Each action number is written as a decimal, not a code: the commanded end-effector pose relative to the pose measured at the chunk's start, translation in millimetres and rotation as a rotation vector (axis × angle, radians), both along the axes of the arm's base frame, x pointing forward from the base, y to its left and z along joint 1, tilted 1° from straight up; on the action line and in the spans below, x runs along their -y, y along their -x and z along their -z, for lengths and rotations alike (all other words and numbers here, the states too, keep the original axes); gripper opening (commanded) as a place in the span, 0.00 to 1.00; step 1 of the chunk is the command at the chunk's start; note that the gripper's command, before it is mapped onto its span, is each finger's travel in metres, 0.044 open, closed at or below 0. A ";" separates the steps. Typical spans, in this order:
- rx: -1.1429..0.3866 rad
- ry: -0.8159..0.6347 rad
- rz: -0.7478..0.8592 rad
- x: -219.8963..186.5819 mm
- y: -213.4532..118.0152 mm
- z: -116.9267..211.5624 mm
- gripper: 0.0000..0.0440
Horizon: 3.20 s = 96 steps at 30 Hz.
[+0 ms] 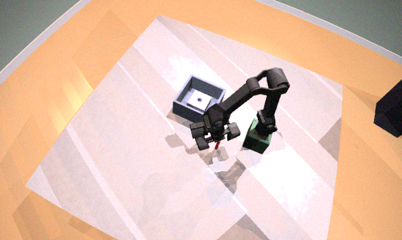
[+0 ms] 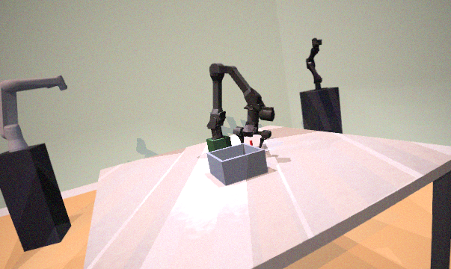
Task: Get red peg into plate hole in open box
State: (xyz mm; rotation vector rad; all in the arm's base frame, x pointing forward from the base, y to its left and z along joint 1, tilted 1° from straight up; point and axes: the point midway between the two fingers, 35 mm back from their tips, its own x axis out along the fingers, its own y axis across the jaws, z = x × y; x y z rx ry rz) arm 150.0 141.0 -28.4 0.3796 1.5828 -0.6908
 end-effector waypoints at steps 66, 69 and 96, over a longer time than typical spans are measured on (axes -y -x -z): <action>0.211 0.146 0.219 64.8 -129.1 -97.7 0.00; 0.217 0.147 0.238 77.3 -138.9 -97.4 0.00; 0.156 0.014 0.159 147.5 -184.8 -36.9 0.12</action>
